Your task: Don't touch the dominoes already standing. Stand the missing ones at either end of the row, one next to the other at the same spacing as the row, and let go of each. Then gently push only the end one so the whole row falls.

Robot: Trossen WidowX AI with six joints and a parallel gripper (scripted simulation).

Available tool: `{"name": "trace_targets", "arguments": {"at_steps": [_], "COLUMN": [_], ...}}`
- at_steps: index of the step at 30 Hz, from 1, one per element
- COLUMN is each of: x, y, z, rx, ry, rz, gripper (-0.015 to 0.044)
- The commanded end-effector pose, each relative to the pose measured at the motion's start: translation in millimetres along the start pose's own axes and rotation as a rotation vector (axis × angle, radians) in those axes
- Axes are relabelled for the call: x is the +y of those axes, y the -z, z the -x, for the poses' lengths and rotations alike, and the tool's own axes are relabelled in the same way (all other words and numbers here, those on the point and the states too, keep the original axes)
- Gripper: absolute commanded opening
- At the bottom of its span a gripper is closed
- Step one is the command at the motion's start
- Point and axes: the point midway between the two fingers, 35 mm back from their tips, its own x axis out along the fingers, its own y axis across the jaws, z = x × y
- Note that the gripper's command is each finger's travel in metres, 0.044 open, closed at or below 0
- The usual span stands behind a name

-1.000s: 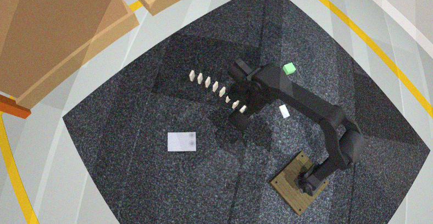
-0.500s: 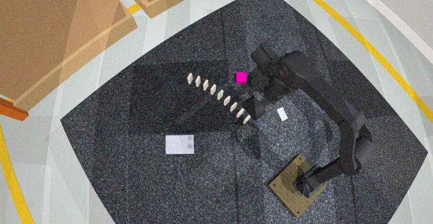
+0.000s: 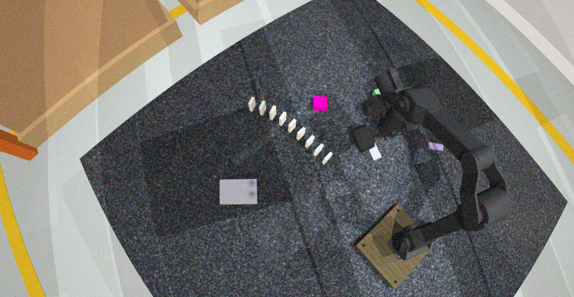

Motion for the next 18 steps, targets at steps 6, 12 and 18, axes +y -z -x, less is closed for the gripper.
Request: {"name": "trace_targets", "arguments": {"at_steps": [6,12,18], "x": [-1.4,-1.2,-1.0], "y": [4.0,4.1,4.4], "z": [-42.5,-51.4,-57.2], "rx": [0.019,0.019,0.019], "ry": [-0.004,-0.004,-0.004], "rz": [-0.002,-0.002,-0.002], "gripper": [0.0440,0.0440,0.0440]}}
